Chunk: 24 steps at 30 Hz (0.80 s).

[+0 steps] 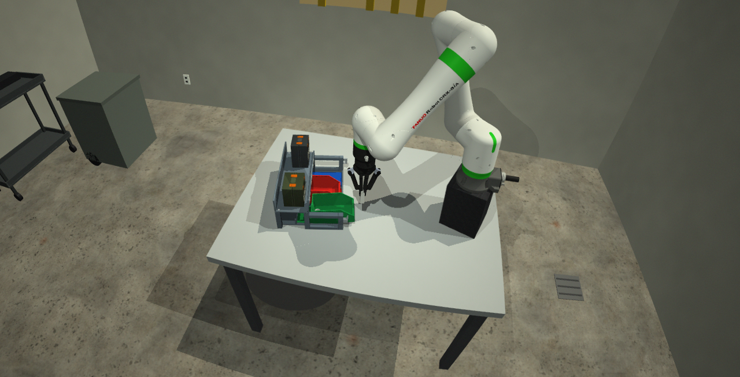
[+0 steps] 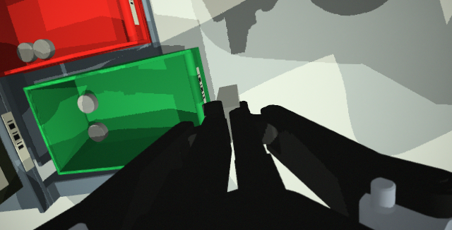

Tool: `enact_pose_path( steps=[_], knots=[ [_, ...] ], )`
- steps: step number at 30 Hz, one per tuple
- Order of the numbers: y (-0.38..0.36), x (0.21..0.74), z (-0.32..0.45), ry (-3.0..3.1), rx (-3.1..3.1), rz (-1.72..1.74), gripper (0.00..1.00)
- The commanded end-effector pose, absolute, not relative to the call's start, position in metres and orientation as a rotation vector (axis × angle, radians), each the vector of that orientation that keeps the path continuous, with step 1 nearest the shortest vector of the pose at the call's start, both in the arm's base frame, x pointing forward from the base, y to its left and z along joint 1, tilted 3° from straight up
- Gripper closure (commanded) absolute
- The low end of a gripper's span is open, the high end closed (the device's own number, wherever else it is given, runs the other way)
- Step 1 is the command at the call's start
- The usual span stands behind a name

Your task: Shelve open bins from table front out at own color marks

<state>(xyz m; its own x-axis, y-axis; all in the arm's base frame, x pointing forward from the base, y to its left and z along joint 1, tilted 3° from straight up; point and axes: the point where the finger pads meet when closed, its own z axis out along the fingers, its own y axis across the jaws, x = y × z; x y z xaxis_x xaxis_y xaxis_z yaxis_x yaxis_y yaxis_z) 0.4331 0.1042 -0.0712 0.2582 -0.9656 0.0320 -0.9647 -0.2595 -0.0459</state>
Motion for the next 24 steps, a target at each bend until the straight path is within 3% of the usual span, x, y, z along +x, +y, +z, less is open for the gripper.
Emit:
enact_pose_path(
  steps=[1, 24],
  knots=[
    [0.104, 0.434, -0.080, 1.901, -2.478, -0.084, 1.00],
    [0.104, 0.436, -0.136, 1.901, -2.478, -0.084, 1.00]
  ],
)
